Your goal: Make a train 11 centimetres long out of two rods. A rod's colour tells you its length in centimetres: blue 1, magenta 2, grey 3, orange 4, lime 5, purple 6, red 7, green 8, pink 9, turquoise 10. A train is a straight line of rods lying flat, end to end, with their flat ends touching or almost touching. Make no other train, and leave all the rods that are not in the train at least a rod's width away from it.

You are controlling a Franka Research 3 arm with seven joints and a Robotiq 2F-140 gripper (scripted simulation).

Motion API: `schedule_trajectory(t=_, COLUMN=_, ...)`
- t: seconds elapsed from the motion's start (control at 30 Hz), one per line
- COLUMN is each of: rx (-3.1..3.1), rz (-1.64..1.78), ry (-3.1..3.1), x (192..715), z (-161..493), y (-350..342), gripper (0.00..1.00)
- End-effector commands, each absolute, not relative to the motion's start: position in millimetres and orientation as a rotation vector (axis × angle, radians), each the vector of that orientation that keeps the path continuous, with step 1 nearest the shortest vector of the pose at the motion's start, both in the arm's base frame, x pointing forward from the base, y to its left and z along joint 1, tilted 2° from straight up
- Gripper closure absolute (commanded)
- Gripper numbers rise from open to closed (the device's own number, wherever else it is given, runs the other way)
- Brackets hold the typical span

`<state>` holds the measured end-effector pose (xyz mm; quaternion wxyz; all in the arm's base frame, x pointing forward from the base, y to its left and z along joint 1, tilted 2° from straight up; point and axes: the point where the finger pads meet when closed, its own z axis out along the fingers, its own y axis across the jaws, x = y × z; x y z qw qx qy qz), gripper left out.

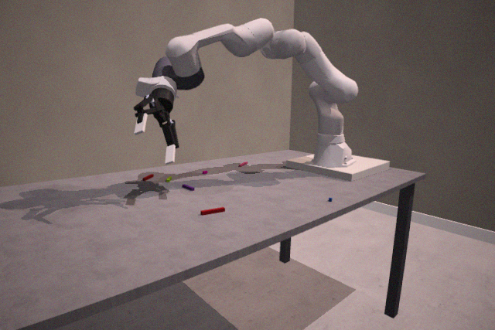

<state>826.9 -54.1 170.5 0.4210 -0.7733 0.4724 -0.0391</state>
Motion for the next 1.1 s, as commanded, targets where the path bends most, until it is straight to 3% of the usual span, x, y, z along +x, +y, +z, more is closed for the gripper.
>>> schedule_trajectory(t=0.0, rx=-1.963, rz=-0.113, ry=1.144, x=825.5, z=169.2, y=-53.0, gripper=0.0)
schedule_trajectory(t=1.07, rx=-2.139, rz=-0.187, ry=0.979, x=813.5, z=158.2, y=-73.9, gripper=0.0)
